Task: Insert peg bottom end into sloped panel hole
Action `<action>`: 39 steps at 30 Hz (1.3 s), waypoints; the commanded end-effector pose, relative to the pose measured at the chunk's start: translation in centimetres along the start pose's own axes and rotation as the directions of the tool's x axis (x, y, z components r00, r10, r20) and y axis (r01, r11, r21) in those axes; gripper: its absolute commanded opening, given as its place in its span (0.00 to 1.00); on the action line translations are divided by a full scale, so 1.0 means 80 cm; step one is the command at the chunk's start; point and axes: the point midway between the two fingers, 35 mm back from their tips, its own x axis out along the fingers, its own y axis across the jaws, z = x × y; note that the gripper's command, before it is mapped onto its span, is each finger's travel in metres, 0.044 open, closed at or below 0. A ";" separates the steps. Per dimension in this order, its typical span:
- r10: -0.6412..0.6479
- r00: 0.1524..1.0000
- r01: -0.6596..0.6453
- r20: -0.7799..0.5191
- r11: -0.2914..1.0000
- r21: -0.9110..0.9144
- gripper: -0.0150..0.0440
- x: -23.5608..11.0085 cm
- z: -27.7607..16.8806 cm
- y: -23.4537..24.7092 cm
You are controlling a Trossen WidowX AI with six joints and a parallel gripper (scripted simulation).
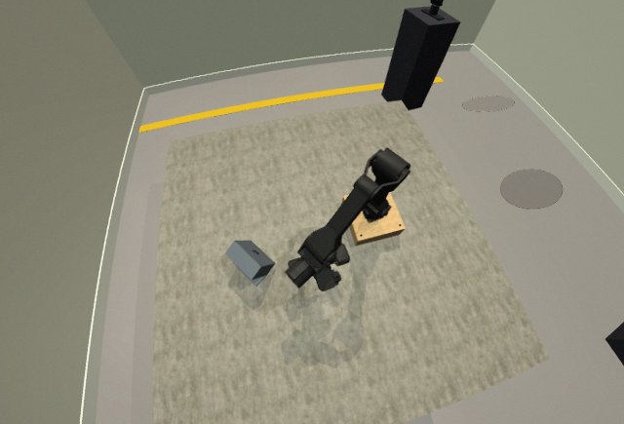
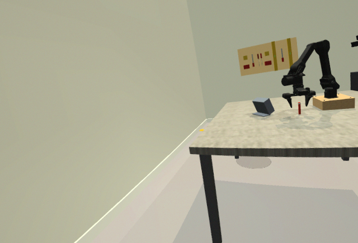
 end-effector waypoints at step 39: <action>0.004 1.000 -0.004 -0.001 1.000 -0.001 0.25 -0.004 0.000 0.000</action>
